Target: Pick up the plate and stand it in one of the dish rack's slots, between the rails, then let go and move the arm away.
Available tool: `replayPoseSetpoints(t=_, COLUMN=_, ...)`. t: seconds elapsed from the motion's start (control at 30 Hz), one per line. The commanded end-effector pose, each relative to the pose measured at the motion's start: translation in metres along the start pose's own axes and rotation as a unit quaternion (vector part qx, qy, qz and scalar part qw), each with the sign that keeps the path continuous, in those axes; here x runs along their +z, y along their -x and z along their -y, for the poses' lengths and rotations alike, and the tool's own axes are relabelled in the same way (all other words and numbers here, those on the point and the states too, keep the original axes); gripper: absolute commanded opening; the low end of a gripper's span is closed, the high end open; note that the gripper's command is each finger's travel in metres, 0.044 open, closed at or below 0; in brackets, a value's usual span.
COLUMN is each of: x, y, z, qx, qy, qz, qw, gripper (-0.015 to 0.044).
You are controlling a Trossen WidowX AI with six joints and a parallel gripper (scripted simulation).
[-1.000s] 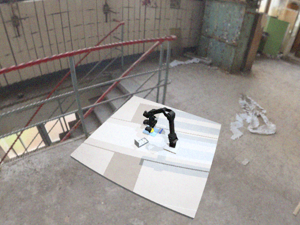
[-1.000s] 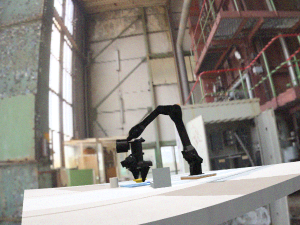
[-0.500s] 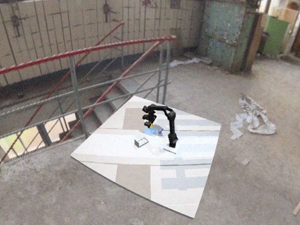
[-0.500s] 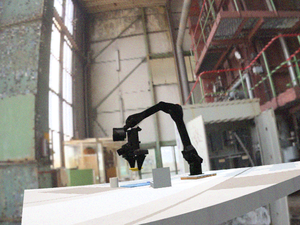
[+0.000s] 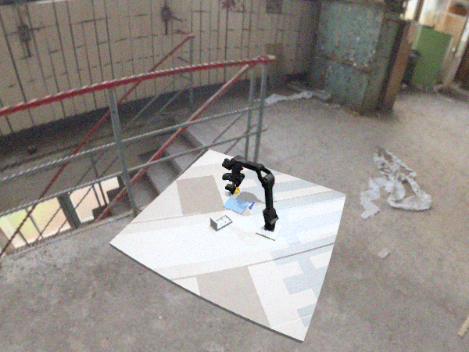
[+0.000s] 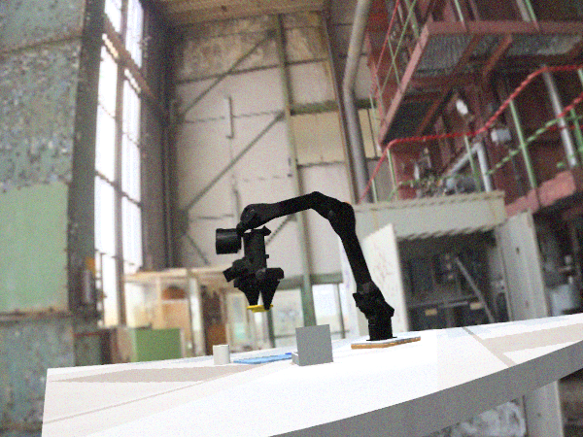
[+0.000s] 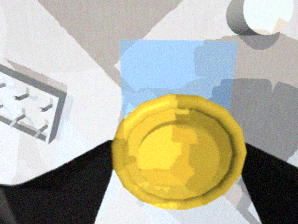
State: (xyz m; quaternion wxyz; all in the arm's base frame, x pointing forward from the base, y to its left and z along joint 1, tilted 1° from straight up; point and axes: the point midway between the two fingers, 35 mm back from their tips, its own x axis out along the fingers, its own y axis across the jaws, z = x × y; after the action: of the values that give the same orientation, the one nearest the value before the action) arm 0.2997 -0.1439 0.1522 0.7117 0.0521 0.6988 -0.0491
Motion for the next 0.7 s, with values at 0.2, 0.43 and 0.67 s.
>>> replayPoseSetpoints(t=0.2, x=0.001, y=0.031, z=0.0, qx=0.0, qy=0.002, qz=-0.001, qw=1.0, gripper=0.0)
replayPoseSetpoints(t=0.43, x=0.001, y=0.048, z=0.0, qx=0.001, qy=0.002, qz=-0.001, qw=1.0, gripper=0.0)
replayPoseSetpoints(t=0.67, x=-0.002, y=0.049, z=-0.019, qx=0.001, qy=-0.031, qz=0.002, qw=1.0, gripper=0.0)
